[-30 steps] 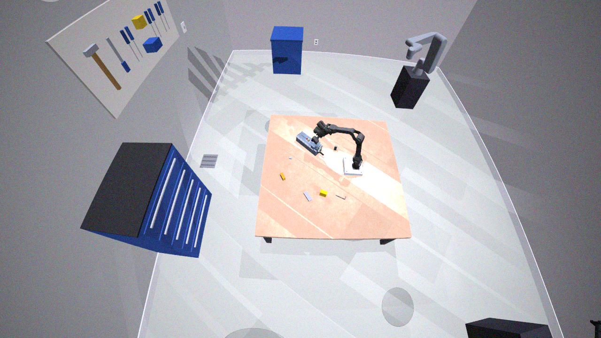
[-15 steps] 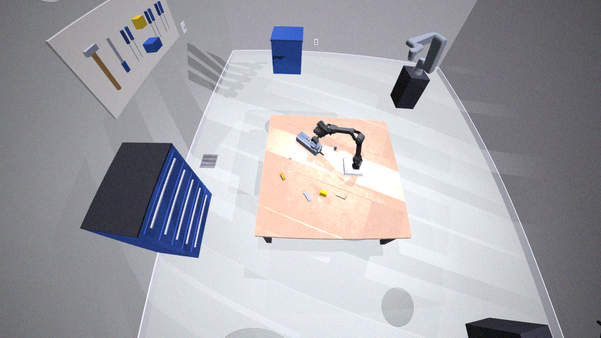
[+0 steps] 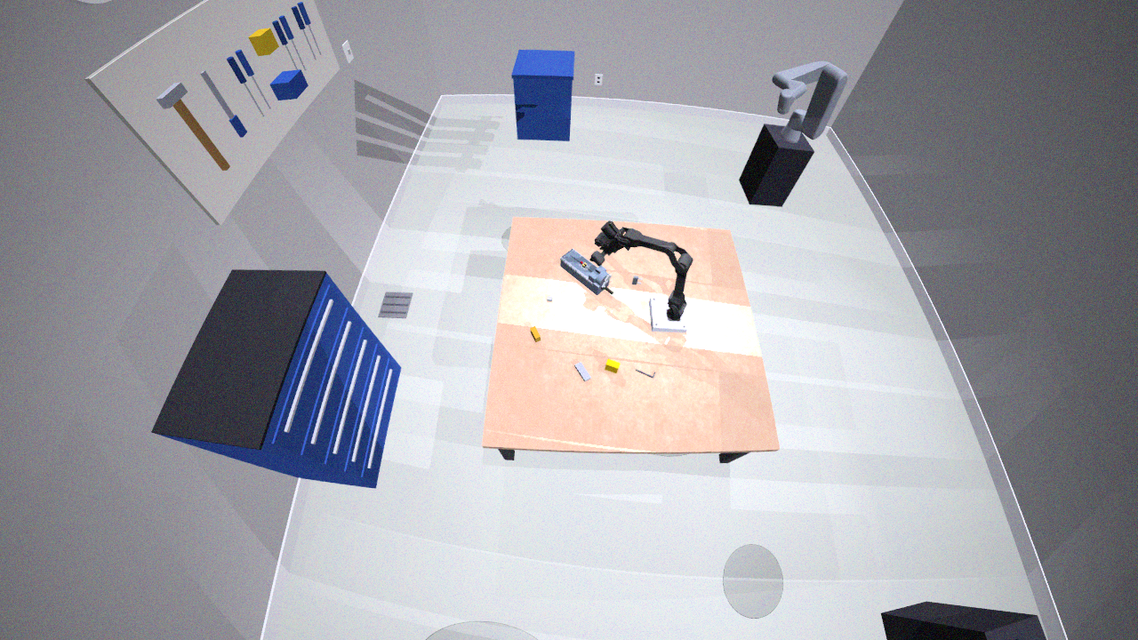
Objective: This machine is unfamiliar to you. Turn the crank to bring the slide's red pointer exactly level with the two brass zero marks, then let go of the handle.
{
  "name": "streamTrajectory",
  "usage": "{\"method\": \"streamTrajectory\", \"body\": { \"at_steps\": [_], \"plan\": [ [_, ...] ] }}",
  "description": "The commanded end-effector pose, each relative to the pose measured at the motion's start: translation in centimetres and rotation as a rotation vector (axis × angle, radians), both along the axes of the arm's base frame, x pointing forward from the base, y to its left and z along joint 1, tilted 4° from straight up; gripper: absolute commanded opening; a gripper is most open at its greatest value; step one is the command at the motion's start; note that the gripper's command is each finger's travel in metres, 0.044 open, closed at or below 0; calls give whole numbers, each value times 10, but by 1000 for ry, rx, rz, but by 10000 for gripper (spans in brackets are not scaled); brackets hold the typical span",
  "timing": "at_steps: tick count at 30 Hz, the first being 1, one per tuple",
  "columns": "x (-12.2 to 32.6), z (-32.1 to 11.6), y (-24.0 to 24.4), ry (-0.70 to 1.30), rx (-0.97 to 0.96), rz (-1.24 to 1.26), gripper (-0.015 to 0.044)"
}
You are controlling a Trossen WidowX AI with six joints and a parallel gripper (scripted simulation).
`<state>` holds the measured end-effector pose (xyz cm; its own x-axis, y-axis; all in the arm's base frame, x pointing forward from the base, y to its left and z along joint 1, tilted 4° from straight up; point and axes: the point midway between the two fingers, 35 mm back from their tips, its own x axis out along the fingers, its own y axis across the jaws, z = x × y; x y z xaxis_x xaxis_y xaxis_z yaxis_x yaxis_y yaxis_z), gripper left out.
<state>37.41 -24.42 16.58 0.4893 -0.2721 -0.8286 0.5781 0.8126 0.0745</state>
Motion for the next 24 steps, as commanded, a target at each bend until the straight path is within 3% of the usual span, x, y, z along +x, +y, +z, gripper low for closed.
{"method": "streamTrajectory", "body": {
  "at_steps": [1,17,24],
  "plan": [
    [-3,3,19,7,-12,-16,440],
    [-46,5,103,-41,-130,-159,440],
    [-58,3,117,-67,-155,-189,440]
  ]
}}
